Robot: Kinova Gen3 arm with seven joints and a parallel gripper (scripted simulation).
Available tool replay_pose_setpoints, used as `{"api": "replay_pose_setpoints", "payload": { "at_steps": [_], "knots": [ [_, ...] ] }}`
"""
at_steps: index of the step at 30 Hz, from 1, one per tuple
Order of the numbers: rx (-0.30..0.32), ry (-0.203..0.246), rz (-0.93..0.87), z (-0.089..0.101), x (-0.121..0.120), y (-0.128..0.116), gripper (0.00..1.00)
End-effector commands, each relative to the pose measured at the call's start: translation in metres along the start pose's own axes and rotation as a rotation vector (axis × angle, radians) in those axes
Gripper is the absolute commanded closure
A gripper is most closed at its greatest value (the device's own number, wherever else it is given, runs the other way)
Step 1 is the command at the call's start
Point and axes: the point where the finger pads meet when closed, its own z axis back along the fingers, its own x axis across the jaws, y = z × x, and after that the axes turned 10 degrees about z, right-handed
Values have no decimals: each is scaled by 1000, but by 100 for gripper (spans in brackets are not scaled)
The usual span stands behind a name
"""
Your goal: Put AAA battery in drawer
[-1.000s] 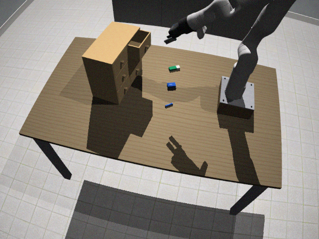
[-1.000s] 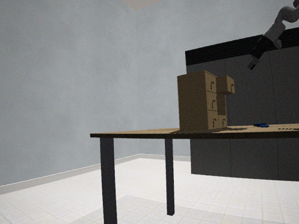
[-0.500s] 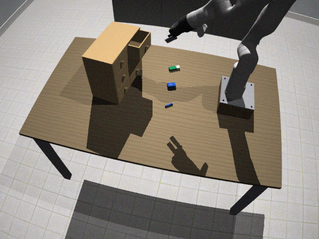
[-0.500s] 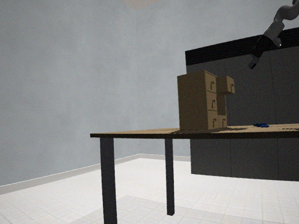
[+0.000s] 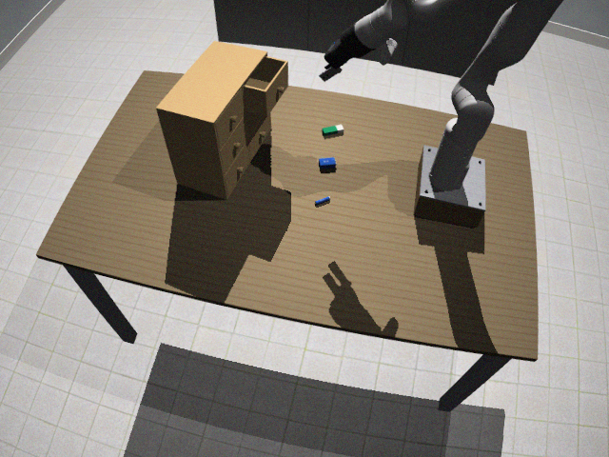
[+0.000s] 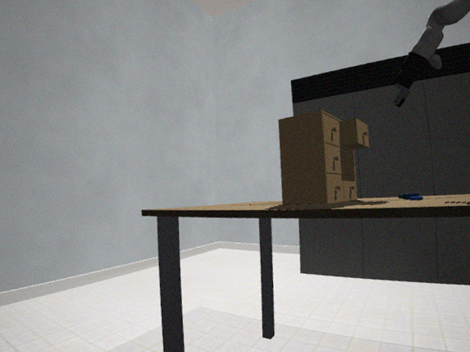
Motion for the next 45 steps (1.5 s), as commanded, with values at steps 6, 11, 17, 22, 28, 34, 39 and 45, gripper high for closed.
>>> {"api": "replay_pose_setpoints", "payload": {
  "at_steps": [6, 11, 17, 22, 28, 34, 39, 45],
  "knots": [
    [52, -28, 16, 10, 5, -6, 33],
    [101, -38, 17, 17, 5, -6, 33],
    [161, -49, 18, 25, 5, -7, 33],
    [201, -57, 18, 31, 5, -8, 33],
    [250, -66, 19, 38, 5, -8, 33],
    [308, -77, 20, 47, 5, -9, 33],
    [346, -84, 20, 52, 5, -9, 33],
    [392, -92, 21, 58, 5, -10, 33]
  ]
}}
